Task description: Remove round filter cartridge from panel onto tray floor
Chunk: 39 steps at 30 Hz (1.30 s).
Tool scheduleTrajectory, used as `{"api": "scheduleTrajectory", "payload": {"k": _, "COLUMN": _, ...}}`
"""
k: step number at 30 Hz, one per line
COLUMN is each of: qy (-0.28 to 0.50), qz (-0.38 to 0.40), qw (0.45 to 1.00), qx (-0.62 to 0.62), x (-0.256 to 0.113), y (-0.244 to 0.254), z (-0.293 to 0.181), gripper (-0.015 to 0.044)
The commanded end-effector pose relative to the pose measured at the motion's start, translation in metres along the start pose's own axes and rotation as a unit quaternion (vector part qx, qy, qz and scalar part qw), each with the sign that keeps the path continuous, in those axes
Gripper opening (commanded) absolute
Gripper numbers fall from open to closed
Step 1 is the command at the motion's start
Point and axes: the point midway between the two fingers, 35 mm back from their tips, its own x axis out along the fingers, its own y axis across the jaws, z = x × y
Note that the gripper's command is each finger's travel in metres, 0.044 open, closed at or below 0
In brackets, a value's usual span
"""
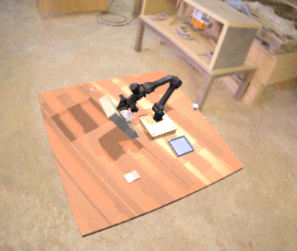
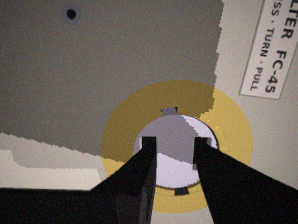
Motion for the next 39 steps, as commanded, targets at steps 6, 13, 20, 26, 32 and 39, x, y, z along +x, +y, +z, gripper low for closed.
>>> {"api": "scheduleTrajectory", "payload": {"k": 6, "qy": -0.003, "qz": -0.001, "qw": 1.000, "qx": -0.002, "x": 0.0054, "y": -0.0004, "z": 0.0009, "gripper": 0.0109}}
{"api": "scheduleTrajectory", "payload": {"k": 13, "qy": -0.003, "qz": -0.001, "qw": 1.000, "qx": -0.002, "x": 0.0076, "y": -0.0004, "z": 0.0009, "gripper": 0.0109}}
{"api": "scheduleTrajectory", "payload": {"k": 20, "qy": -0.003, "qz": -0.001, "qw": 1.000, "qx": -0.002, "x": 0.0094, "y": -0.0005, "z": 0.0009, "gripper": 0.0109}}
{"api": "scheduleTrajectory", "payload": {"k": 26, "qy": -0.003, "qz": -0.001, "qw": 1.000, "qx": -0.002, "x": 0.0109, "y": -0.0005, "z": 0.0010, "gripper": 0.0109}}
{"api": "scheduleTrajectory", "payload": {"k": 32, "qy": -0.001, "qz": -0.001, "qw": 1.000, "qx": 0.000, "x": 0.0045, "y": 0.0002, "z": 0.0001, "gripper": 0.0089}}
{"api": "scheduleTrajectory", "payload": {"k": 39, "qy": -0.001, "qz": -0.001, "qw": 1.000, "qx": 0.000, "x": 0.0045, "y": 0.0002, "z": 0.0001, "gripper": 0.0022}}
